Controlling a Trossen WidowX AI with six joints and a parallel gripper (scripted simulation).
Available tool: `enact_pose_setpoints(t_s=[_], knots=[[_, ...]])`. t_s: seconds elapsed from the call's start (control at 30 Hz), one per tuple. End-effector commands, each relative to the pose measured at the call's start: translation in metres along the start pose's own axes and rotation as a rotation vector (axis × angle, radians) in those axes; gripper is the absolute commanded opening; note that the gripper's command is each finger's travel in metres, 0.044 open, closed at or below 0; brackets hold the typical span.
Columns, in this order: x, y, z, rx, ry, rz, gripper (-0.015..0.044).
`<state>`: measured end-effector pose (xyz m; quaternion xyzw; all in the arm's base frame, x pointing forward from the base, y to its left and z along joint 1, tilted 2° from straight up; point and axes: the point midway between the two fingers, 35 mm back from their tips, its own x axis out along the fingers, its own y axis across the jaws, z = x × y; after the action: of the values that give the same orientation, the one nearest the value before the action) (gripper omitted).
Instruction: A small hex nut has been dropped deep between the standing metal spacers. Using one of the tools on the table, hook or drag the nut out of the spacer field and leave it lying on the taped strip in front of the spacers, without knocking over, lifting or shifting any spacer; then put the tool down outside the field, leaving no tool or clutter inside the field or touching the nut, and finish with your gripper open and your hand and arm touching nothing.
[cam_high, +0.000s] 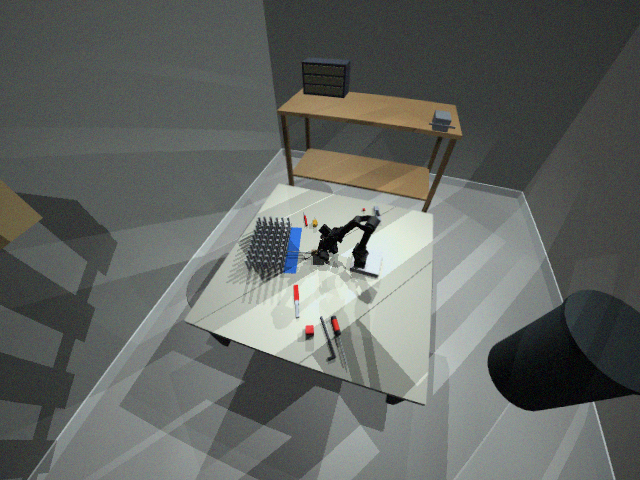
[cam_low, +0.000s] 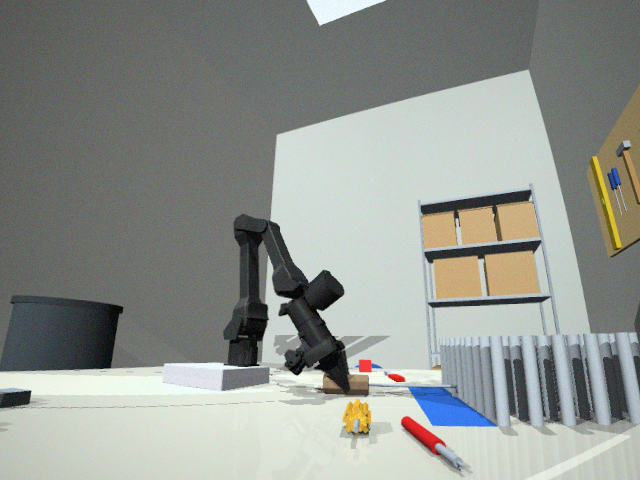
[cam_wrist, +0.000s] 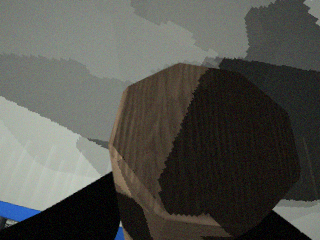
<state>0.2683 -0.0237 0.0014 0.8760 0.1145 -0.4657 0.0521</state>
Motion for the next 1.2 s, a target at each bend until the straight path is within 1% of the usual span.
enact_pose_setpoints(t_s=[0.0,0.53,1.17], knots=[[-0.002,-0.001,0.002,-0.006,0.005,-0.005,0.0],[-0.007,-0.001,0.01,-0.006,0.004,-0.004,0.0],[-0.016,0.0,0.002,-0.006,0.004,-0.005,0.0]])
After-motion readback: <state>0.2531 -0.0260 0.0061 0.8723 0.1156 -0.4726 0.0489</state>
